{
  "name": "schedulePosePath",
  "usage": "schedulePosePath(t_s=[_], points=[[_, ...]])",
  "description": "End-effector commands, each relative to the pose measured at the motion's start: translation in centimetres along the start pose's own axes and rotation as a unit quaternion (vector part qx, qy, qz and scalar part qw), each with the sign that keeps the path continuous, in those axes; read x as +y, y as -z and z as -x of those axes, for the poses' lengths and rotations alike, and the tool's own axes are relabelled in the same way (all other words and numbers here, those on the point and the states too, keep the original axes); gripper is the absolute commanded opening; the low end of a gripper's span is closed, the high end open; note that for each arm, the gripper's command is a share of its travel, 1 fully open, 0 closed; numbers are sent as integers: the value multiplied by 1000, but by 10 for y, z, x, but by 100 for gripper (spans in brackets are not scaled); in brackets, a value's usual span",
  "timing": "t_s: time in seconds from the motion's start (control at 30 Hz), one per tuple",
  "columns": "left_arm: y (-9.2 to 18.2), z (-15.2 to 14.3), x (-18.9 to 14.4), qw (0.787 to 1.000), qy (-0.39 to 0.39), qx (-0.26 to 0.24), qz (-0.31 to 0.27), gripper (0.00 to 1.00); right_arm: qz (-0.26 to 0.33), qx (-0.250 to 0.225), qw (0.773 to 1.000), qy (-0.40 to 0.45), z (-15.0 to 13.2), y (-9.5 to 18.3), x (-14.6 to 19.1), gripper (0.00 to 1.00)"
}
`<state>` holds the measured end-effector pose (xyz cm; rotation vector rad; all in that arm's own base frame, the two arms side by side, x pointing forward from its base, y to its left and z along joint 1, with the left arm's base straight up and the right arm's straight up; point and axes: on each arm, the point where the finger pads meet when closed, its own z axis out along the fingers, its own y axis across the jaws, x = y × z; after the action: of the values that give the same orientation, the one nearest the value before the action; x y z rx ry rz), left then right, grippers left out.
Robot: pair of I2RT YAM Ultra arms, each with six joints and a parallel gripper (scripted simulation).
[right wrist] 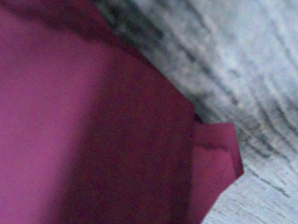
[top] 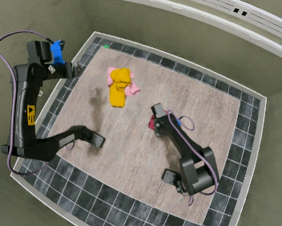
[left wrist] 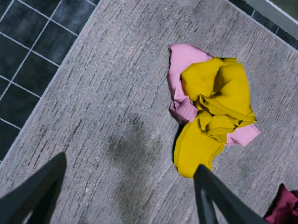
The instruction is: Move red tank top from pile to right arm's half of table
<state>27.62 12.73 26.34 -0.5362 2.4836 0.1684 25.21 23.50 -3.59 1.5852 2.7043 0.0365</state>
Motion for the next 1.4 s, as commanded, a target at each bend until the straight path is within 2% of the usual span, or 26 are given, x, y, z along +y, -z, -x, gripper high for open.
schedulePosePath(t_s=[0.0,0.03,0.07,0.33,0.8,1.37], points=[[13,13,-1,1000,-5,-28,-4,92,-68,-22,997,9,7,-16,-36,0],[13,13,-1,1000,-5,-28,-4,92,-56,-20,998,11,4,-8,-31,0],[13,13,-1,1000,-5,-28,-4,92,-17,-10,1000,11,0,17,-14,0],[13,13,-1,1000,-5,-28,-4,92,-5,-8,1000,4,2,44,-4,0],[13,13,-1,1000,-5,-28,-4,92,11,-4,1000,-1,3,59,4,0],[13,13,-1,1000,-5,-28,-4,92,20,-2,1000,6,-4,61,7,0]])
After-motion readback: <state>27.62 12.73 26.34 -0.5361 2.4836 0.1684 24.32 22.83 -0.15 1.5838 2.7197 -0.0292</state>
